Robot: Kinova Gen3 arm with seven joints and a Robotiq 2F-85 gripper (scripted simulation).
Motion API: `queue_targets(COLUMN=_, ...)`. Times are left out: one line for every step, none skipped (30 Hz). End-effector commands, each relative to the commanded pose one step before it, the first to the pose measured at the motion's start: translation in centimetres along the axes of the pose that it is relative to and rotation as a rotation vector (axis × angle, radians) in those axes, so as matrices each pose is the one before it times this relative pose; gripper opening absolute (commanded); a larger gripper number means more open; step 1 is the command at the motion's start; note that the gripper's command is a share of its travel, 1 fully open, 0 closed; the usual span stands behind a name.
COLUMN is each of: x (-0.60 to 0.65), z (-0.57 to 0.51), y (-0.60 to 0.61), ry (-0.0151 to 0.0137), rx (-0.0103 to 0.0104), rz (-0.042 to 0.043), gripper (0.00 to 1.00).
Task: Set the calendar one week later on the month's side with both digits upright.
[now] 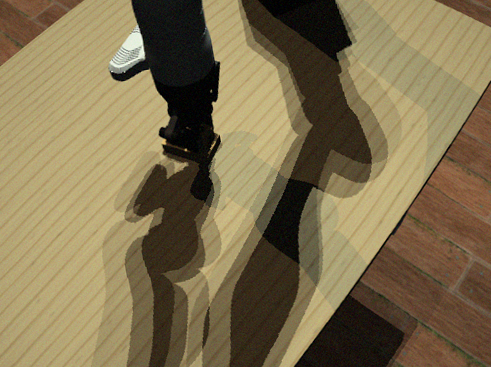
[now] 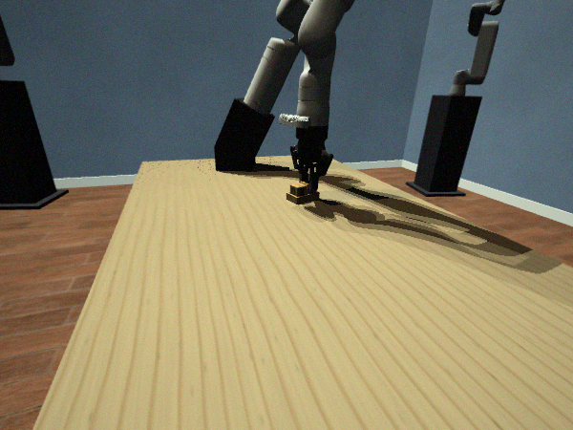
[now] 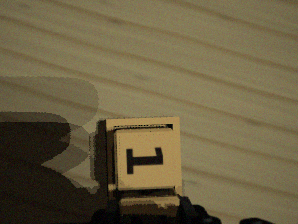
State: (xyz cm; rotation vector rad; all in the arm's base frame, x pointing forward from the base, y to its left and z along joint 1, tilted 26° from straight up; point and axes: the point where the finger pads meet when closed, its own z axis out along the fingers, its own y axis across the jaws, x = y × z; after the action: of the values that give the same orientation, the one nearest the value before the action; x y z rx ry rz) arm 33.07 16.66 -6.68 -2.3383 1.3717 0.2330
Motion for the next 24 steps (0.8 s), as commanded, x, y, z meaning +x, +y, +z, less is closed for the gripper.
queue_targets(x=0.100, z=-0.383, y=-0.137, ry=0.00205, rx=0.00398, rz=0.00118, gripper=0.26)
queue_targets(x=0.000, z=0.000, y=0.000, ry=0.00000, rx=0.00000, rz=0.00000, gripper=0.26)
queue_targets(x=0.000, z=0.000, y=0.000, ry=0.00000, rx=0.00000, rz=0.00000, gripper=0.26)
queue_targets(x=-0.001, z=-0.135, y=0.000, ry=-0.00003, rx=0.00000, rz=0.00002, gripper=0.26)
queue_targets(x=0.000, z=-0.154, y=0.000, ry=0.00001, rx=0.00000, rz=0.00000, gripper=0.26)
queue_targets(x=0.001, z=-0.172, y=0.000, ry=0.00003, rx=0.00000, rz=-0.00002, gripper=0.26)
queue_targets(x=-0.001, z=-0.184, y=0.000, ry=-0.00005, rx=-0.00001, rz=0.00002, gripper=0.26)
queue_targets(x=0.001, z=-0.203, y=0.000, ry=0.00004, rx=0.00000, rz=-0.00002, gripper=0.26)
queue_targets(x=-0.001, z=-0.213, y=0.000, ry=-0.00003, rx=-0.00001, rz=0.00002, gripper=0.26)
queue_targets(x=0.000, z=-0.228, y=0.000, ry=0.00002, rx=0.00000, rz=-0.00001, gripper=0.26)
queue_targets(x=-0.001, z=-0.237, y=0.000, ry=-0.00002, rx=0.00000, rz=0.00001, gripper=0.26)
queue_targets(x=0.001, z=-0.248, y=0.000, ry=0.00002, rx=0.00000, rz=-0.00001, gripper=0.26)
queue_targets(x=-0.001, z=-0.253, y=0.000, ry=-0.00003, rx=-0.00001, rz=0.00001, gripper=0.26)
queue_targets(x=0.001, z=-0.263, y=0.000, ry=0.00005, rx=0.00001, rz=-0.00002, gripper=0.26)
queue_targets(x=-0.002, z=-0.261, y=0.000, ry=-0.00007, rx=-0.00001, rz=0.00003, gripper=0.26)
queue_targets(x=0.002, z=-0.271, y=0.000, ry=0.00008, rx=0.00002, rz=-0.00003, gripper=0.26)
queue_targets(x=-0.002, z=-0.263, y=0.000, ry=-0.00009, rx=-0.00002, rz=0.00004, gripper=0.26)
queue_targets(x=0.001, z=-0.268, y=0.000, ry=0.00004, rx=0.00001, rz=-0.00002, gripper=0.26)
queue_targets(x=0.000, z=0.000, y=0.000, ry=0.00000, rx=0.00000, rz=0.00000, gripper=0.26)
queue_targets(x=0.000, z=0.000, y=0.000, ry=0.00000, rx=0.00000, rz=0.00000, gripper=0.26)
queue_targets(x=-0.001, z=-0.262, y=0.000, ry=-0.00004, rx=-0.00001, rz=0.00002, gripper=0.26)
queue_targets(x=0.000, z=-0.260, y=0.000, ry=0.00000, rx=0.00000, rz=0.00000, gripper=0.26)
queue_targets(x=0.000, z=-0.256, y=0.000, ry=0.00001, rx=0.00000, rz=0.00000, gripper=0.26)
queue_targets(x=-0.001, z=-0.248, y=0.000, ry=-0.00003, rx=-0.00001, rz=0.00001, gripper=0.26)
